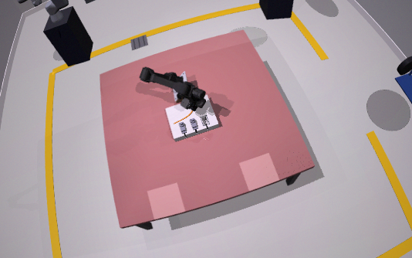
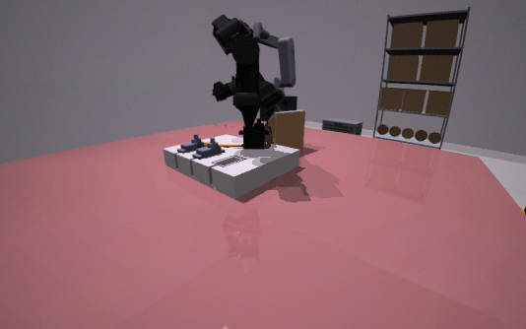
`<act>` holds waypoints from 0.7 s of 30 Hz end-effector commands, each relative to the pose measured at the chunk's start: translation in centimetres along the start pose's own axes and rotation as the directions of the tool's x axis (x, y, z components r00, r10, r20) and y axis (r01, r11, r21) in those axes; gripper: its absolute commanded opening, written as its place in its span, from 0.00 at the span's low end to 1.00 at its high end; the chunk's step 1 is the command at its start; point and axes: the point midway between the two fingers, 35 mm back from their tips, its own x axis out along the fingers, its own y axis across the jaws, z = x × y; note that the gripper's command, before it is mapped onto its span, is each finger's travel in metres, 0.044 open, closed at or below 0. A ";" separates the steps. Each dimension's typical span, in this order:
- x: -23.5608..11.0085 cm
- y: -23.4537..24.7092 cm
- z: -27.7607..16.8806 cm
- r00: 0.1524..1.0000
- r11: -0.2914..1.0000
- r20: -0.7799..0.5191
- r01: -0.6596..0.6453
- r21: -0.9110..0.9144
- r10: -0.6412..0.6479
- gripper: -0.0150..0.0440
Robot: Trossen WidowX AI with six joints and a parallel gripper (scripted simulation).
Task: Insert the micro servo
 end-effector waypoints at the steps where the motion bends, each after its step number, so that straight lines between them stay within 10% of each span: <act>1: 0.1 0.0 0.1 1.000 1.000 0.005 0.001 -0.004 -0.001 0.40; 5: -0.7 0.0 0.1 1.000 1.000 0.005 0.000 -0.004 0.000 0.25; 21: -3.0 -0.2 0.4 1.000 1.000 0.004 0.001 -0.004 -0.001 0.25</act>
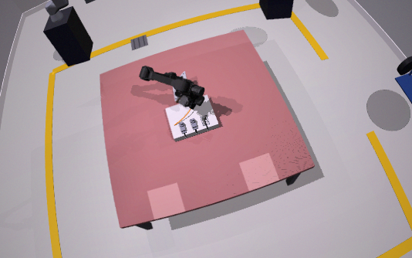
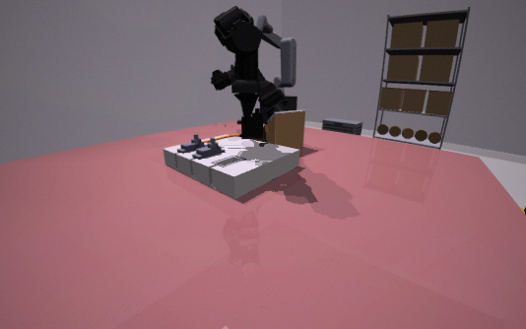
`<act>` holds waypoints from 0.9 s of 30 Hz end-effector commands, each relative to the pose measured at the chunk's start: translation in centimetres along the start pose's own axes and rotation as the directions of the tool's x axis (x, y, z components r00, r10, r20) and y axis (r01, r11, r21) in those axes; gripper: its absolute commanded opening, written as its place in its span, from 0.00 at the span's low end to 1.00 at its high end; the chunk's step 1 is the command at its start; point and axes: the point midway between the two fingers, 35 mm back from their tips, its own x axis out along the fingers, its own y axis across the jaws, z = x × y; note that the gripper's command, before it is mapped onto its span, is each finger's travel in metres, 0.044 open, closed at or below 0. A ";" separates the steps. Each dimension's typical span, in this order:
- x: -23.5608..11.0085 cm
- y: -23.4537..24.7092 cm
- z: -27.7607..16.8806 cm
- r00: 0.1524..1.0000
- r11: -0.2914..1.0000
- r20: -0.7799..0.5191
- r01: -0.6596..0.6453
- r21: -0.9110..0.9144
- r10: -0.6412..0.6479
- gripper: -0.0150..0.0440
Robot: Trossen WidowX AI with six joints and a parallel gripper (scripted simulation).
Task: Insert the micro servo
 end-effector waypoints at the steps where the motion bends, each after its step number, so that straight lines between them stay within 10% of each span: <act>1: -0.2 0.5 0.1 1.000 1.000 -0.006 -0.006 0.006 0.006 0.25; 27: -0.3 4.3 -2.5 1.000 0.990 -0.007 -0.009 -0.139 0.008 0.25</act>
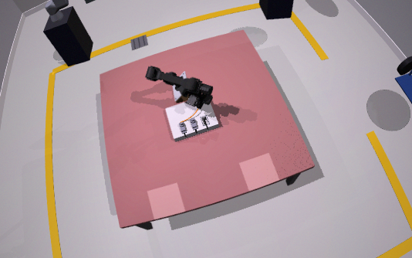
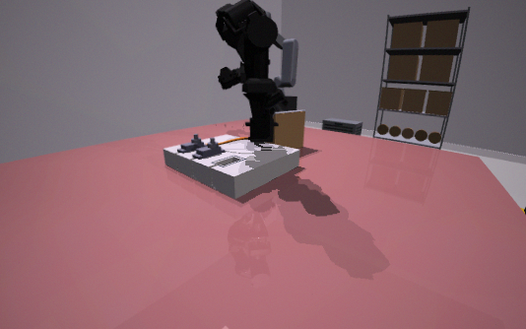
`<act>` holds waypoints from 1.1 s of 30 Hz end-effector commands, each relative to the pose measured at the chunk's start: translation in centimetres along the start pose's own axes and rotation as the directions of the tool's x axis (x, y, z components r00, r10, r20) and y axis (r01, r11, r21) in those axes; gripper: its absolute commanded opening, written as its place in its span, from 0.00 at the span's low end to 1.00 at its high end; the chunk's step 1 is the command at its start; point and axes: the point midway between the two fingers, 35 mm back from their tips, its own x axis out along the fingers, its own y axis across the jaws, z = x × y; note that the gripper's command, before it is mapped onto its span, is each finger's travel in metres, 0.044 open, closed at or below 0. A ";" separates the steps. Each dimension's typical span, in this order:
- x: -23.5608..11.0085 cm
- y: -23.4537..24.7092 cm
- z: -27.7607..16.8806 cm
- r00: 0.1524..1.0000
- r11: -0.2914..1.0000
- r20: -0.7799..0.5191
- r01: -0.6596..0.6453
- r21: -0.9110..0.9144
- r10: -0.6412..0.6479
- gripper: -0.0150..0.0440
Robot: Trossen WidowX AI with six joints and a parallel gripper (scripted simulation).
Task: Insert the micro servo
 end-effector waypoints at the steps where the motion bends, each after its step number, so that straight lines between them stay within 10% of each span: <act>1: -0.1 0.2 -0.1 1.000 0.995 -0.005 -0.005 -0.104 0.004 0.25; 19: -0.1 0.2 -0.2 1.000 0.763 -0.005 -0.007 -0.647 0.004 0.25; 33: -0.1 1.7 1.4 1.000 0.749 -0.005 -0.007 -0.663 0.005 0.25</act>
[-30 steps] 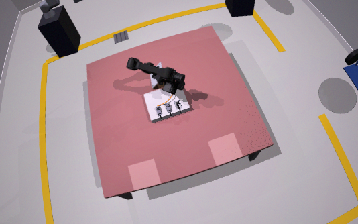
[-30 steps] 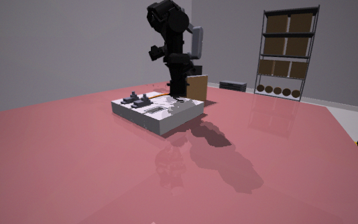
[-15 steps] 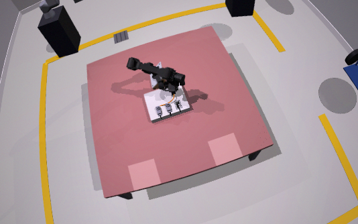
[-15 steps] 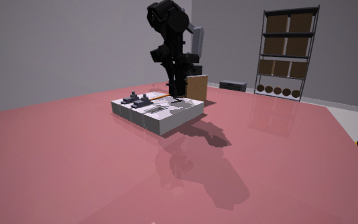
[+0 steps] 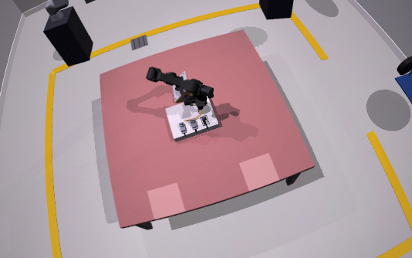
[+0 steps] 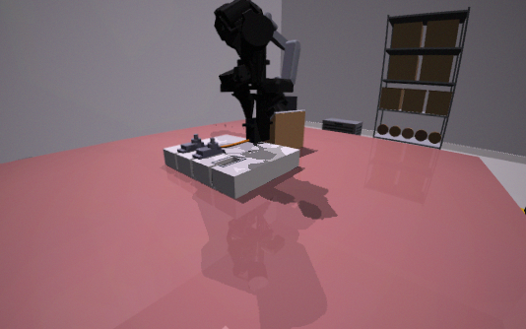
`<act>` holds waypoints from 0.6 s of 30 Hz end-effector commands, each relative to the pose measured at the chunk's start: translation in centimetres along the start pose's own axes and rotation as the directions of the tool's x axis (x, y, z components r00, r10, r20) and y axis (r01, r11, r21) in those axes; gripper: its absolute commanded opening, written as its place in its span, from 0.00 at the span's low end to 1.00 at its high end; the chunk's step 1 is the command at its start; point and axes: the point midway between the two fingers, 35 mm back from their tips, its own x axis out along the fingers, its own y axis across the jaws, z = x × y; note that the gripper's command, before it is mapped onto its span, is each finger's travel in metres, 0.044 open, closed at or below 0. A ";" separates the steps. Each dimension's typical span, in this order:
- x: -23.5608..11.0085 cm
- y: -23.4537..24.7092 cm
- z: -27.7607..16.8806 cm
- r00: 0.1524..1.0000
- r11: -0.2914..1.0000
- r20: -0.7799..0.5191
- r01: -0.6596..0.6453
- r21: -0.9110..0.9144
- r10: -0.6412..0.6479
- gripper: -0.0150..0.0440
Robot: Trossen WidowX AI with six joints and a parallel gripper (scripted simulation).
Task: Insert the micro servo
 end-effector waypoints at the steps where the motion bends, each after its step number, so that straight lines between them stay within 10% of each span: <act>1: -0.1 0.0 1.6 1.000 1.000 0.006 0.002 -0.002 -0.002 0.25; 18: -0.1 0.1 8.0 1.000 1.000 0.008 0.002 0.001 -0.002 0.25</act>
